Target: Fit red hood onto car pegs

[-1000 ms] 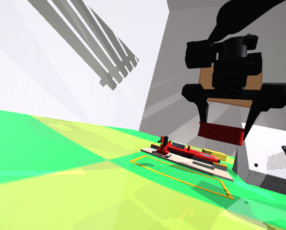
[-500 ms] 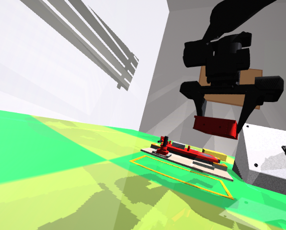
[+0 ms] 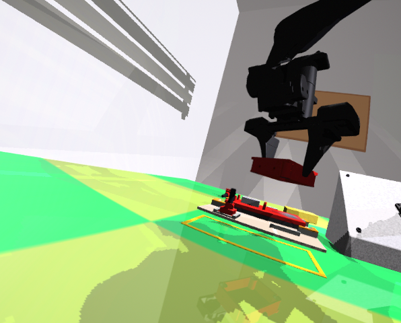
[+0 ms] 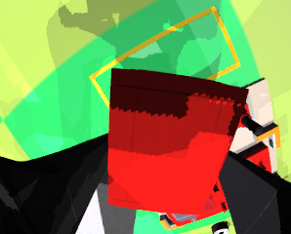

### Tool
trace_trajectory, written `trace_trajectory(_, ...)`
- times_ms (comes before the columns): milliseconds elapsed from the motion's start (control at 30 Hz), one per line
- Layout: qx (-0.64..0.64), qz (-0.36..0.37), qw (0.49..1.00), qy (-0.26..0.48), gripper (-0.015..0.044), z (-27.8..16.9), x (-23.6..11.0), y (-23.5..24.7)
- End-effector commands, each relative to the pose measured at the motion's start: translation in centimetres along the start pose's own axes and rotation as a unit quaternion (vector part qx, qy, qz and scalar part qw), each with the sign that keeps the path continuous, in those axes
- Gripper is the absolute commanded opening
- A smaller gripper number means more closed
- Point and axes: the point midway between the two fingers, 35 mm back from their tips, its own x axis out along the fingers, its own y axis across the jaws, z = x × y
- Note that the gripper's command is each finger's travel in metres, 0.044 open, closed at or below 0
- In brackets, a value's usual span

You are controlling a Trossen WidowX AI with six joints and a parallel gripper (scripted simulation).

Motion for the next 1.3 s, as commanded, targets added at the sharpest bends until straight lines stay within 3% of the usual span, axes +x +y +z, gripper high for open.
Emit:
trace_trajectory(0, 0.029, -0.004, 1.0, 0.001, 0.0, -0.4, -0.2, -1.3)
trace_trajectory(1267, 0.325, -0.01, 0.946, 0.001, 0.0, -6.7, -0.5, -11.4)
